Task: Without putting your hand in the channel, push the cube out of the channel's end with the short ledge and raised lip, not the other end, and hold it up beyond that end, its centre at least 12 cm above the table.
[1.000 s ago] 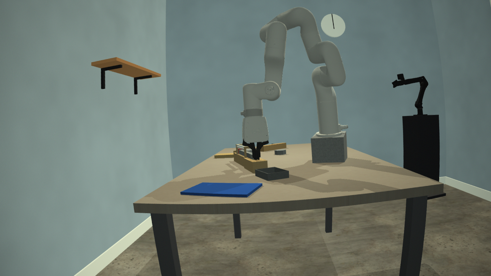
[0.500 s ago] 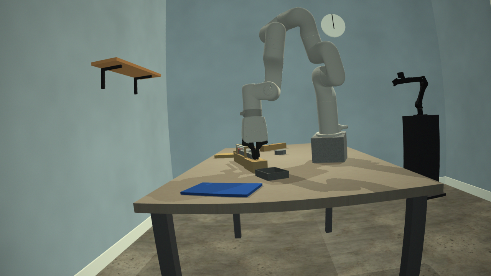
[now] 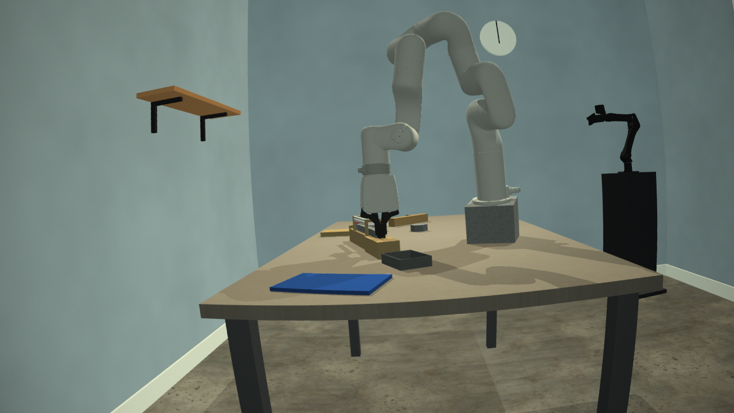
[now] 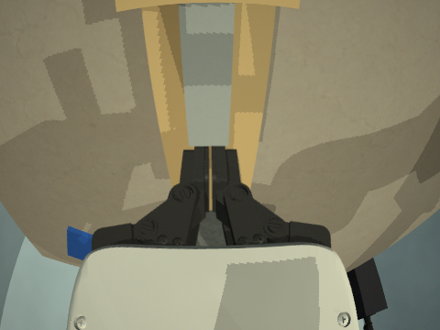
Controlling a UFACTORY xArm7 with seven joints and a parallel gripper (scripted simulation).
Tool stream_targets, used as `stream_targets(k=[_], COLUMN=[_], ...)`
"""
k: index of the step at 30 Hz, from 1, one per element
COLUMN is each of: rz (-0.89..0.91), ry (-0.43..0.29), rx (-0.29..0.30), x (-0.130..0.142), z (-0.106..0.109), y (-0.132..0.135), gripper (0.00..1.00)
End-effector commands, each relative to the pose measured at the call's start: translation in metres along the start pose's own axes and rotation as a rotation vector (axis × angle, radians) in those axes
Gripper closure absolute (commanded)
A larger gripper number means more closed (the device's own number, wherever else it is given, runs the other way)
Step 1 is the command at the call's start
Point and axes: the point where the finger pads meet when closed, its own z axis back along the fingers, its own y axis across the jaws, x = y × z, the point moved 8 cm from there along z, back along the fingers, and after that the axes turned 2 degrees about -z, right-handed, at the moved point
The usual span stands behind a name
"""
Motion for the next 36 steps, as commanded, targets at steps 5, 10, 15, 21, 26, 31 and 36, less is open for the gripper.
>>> stream_targets(k=[5,10,15,21,26,31,36], rz=[0.0,0.0,0.0,0.0,0.0,0.0,0.0], ry=[0.0,0.0,0.0,0.0,0.0,0.0,0.0], rx=[-0.003,-0.003,-0.003,-0.003,-0.003,-0.003,-0.003], x=[-0.006,-0.011,-0.014,-0.014,-0.014,-0.014,-0.014], z=[0.001,0.001,0.002,0.014,0.045,0.069,0.072], y=[-0.001,-0.002,-0.002,-0.002,-0.001,-0.001,-0.001], gripper=[1.0,1.0,1.0,1.0,1.0,1.0,1.0])
